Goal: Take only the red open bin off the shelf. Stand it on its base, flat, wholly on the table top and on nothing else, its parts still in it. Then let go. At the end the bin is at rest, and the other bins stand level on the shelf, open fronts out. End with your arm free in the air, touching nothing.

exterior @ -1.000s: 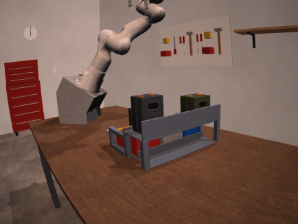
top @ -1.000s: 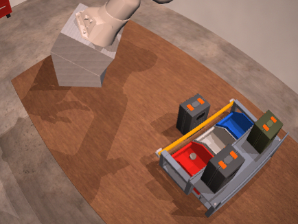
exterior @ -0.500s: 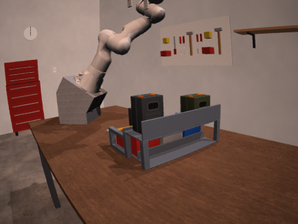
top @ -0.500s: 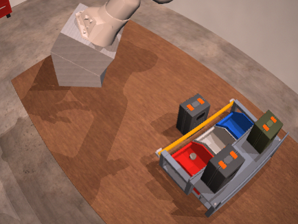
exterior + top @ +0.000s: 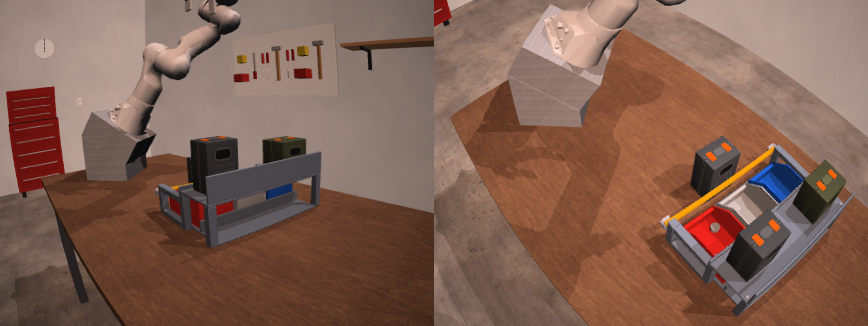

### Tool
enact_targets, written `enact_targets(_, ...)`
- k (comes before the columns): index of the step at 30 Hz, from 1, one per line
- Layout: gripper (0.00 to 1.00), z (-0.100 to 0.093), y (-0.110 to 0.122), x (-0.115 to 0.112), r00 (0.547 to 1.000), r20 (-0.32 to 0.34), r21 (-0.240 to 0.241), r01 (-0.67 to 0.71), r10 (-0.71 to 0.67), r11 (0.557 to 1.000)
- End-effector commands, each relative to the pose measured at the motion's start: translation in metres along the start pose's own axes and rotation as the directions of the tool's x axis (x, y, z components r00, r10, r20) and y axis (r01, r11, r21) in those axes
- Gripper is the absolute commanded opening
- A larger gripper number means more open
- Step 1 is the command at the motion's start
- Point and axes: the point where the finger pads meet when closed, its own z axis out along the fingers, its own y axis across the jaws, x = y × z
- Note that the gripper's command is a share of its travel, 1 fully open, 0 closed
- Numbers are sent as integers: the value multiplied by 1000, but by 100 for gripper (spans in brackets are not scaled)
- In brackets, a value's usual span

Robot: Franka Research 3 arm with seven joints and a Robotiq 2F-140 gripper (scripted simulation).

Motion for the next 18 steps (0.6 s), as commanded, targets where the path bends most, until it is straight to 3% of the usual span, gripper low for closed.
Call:
enact_targets(1,57,0,-1,1,1000,-1,6,5,-5,1000)
enact_targets(18,57,1,-2,2,1000,-1,6,5,-5,1000)
